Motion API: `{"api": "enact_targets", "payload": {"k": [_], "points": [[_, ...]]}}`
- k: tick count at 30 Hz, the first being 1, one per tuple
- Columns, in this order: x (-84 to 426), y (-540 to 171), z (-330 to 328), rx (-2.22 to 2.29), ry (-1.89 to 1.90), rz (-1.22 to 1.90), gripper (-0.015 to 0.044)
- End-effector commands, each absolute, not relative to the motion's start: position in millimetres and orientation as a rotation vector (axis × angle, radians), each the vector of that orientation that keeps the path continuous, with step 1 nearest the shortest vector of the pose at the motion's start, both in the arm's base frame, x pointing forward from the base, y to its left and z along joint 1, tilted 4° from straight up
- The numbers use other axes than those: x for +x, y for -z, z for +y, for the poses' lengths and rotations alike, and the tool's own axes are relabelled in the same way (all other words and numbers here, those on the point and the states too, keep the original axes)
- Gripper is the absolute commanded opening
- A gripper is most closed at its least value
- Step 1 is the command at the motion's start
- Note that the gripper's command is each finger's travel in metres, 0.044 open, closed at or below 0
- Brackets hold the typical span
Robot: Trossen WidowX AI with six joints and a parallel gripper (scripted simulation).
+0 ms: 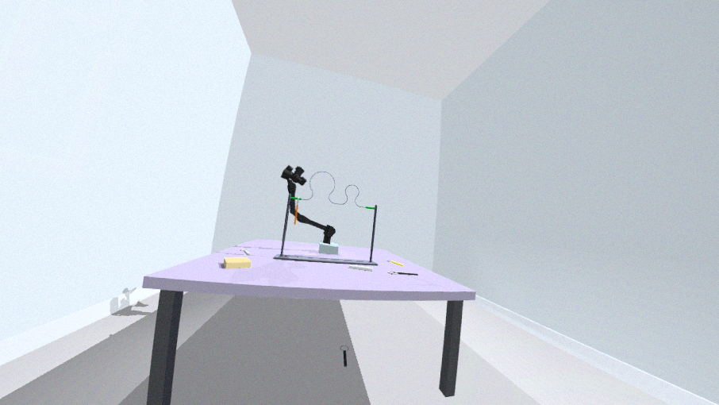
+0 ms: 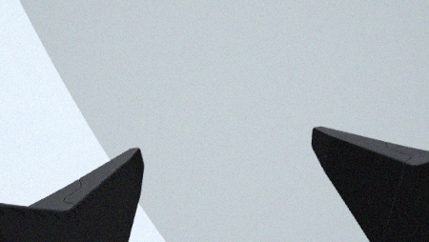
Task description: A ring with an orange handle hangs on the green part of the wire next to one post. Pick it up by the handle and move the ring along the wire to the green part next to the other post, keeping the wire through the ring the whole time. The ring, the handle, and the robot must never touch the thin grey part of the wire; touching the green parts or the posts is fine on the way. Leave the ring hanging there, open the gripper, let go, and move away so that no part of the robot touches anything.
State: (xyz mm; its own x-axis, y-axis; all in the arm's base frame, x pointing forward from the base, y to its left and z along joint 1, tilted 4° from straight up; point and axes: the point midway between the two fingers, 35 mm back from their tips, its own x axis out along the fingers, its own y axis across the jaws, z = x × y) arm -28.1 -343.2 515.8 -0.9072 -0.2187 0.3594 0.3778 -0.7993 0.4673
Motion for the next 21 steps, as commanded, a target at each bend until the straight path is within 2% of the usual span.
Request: {"api": "enact_targets", "payload": {"k": [1, 9, 21], "points": [[-29.0, -516.3, -342.6, -0.416, 2.682, -0.783, 0.0374], [-85.6, -546.0, -289.7, -0.490, 2.847, -0.743, 0.0164], [-158.0, -586.9, -169.7, -0.758, 3.224, -0.549, 0.0160]]}}
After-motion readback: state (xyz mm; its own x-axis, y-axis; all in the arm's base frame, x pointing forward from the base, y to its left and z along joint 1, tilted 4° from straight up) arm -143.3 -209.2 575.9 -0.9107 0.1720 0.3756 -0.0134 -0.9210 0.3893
